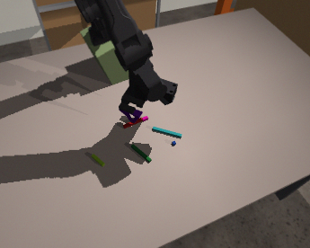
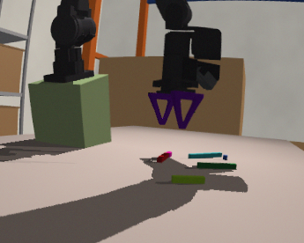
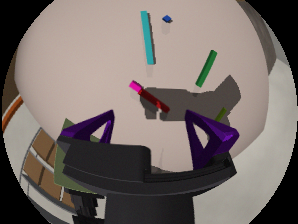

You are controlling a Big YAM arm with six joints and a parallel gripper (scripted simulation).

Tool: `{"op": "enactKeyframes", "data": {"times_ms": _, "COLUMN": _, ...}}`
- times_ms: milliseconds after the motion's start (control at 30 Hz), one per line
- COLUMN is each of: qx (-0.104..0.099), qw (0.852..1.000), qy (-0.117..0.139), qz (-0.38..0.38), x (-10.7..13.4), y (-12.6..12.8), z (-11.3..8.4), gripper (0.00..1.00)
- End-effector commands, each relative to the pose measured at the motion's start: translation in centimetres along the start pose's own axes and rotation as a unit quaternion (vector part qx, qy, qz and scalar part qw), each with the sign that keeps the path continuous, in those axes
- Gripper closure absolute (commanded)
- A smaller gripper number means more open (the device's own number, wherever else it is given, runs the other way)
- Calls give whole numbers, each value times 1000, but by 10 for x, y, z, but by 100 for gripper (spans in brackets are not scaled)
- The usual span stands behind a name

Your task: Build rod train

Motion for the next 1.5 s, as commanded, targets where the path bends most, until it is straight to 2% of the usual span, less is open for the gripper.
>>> {"op": "enactKeyframes", "data": {"times_ms": 0, "qx": 17, "qw": 998, "qy": -18, "qz": 65, "x": -5, "y": -15, "z": -7, "gripper": 0}}
{"op": "enactKeyframes", "data": {"times_ms": 133, "qx": 16, "qw": 998, "qy": -17, "qz": 62, "x": -6, "y": -14, "z": -8, "gripper": 0}}
{"op": "enactKeyframes", "data": {"times_ms": 167, "qx": 15, "qw": 994, "qy": -17, "qz": 107, "x": -2, "y": -14, "z": -7, "gripper": 0}}
{"op": "enactKeyframes", "data": {"times_ms": 333, "qx": 14, "qw": 994, "qy": -15, "qz": 103, "x": -3, "y": -12, "z": -6, "gripper": 0}}
{"op": "enactKeyframes", "data": {"times_ms": 367, "qx": 13, "qw": 989, "qy": -16, "qz": 149, "x": 0, "y": -11, "z": -6, "gripper": 0}}
{"op": "enactKeyframes", "data": {"times_ms": 600, "qx": 11, "qw": 989, "qy": -14, "qz": 145, "x": 0, "y": -9, "z": -5, "gripper": 0}}
{"op": "enactKeyframes", "data": {"times_ms": 633, "qx": 11, "qw": 981, "qy": -15, "qz": 191, "x": 2, "y": -10, "z": -5, "gripper": 0}}
{"op": "enactKeyframes", "data": {"times_ms": 800, "qx": 10, "qw": 982, "qy": -14, "qz": 188, "x": 1, "y": -8, "z": -4, "gripper": 0}}
{"op": "enactKeyframes", "data": {"times_ms": 833, "qx": 11, "qw": 972, "qy": -16, "qz": 235, "x": 3, "y": -10, "z": -5, "gripper": 0}}
{"op": "enactKeyframes", "data": {"times_ms": 1000, "qx": 9, "qw": 973, "qy": -13, "qz": 232, "x": 2, "y": -8, "z": -4, "gripper": 0}}
{"op": "enactKeyframes", "data": {"times_ms": 1033, "qx": 10, "qw": 960, "qy": -16, "qz": 279, "x": 4, "y": -11, "z": -5, "gripper": 0}}
{"op": "enactKeyframes", "data": {"times_ms": 1200, "qx": 8, "qw": 961, "qy": -13, "qz": 275, "x": 3, "y": -8, "z": -3, "gripper": 0}}
{"op": "enactKeyframes", "data": {"times_ms": 1233, "qx": 9, "qw": 947, "qy": -15, "qz": 322, "x": 5, "y": -10, "z": -4, "gripper": 0}}
{"op": "enactKeyframes", "data": {"times_ms": 1400, "qx": 8, "qw": 947, "qy": -15, "qz": 319, "x": 4, "y": -9, "z": -5, "gripper": 0}}
{"op": "enactKeyframes", "data": {"times_ms": 1433, "qx": 9, "qw": 931, "qy": -17, "qz": 365, "x": 6, "y": -11, "z": -5, "gripper": 0}}
{"op": "enactKeyframes", "data": {"times_ms": 1467, "qx": 9, "qw": 931, "qy": -17, "qz": 365, "x": 6, "y": -11, "z": -5, "gripper": 0}}
Point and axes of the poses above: the point where the finger pads meet when closed, its own z axis out along the fingers, its own y axis across the jaws, x = y × z, the point moved 4 cm from there along -z, back along the fingers, and after that the axes turned 9 degrees about -z, right-handed, at the moved point
